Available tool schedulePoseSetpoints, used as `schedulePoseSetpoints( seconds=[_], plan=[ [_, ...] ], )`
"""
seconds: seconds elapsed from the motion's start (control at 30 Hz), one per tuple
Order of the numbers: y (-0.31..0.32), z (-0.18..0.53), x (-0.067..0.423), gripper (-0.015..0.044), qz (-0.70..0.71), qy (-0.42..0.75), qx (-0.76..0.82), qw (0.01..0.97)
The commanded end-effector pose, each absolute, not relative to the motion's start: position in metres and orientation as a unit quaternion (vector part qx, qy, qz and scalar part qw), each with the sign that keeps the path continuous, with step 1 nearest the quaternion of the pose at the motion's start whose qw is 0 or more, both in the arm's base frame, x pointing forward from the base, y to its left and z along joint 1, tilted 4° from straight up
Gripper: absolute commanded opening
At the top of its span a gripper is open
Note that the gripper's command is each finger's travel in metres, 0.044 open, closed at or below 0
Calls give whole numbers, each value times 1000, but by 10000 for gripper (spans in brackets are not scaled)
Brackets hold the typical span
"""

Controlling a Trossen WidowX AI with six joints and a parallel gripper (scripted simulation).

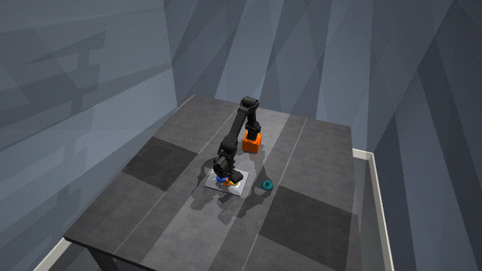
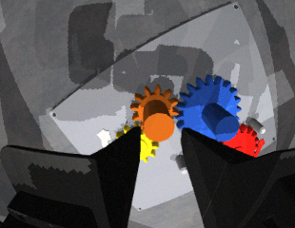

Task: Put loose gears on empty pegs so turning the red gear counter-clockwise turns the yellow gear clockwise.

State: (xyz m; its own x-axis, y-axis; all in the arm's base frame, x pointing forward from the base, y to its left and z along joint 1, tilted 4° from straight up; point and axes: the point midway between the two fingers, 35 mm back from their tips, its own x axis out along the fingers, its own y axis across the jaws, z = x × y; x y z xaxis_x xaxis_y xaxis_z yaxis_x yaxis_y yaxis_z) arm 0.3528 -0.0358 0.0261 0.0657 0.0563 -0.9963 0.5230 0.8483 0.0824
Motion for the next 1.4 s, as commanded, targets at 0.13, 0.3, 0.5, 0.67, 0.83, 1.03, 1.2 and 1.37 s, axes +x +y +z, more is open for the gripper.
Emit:
schedulePoseSetpoints(
  seconds=[0.13, 0.3, 0.5, 0.67, 0.83, 1.03, 1.2, 1.37],
  plan=[
    [-38, 64, 353, 140, -131, 665, 181, 713],
    [-40, 96, 349, 245, -141, 661, 192, 712],
    [-40, 107, 346, 402, -141, 661, 192, 712],
    [-40, 107, 346, 440, -141, 661, 192, 712],
    [-40, 107, 346, 440, -141, 661, 192, 712],
    [-40, 107, 346, 440, -141, 661, 192, 712],
    [-40, 107, 346, 440, -141, 661, 192, 712],
    [-40, 107, 346, 440, -141, 661, 192, 712]
  ],
)
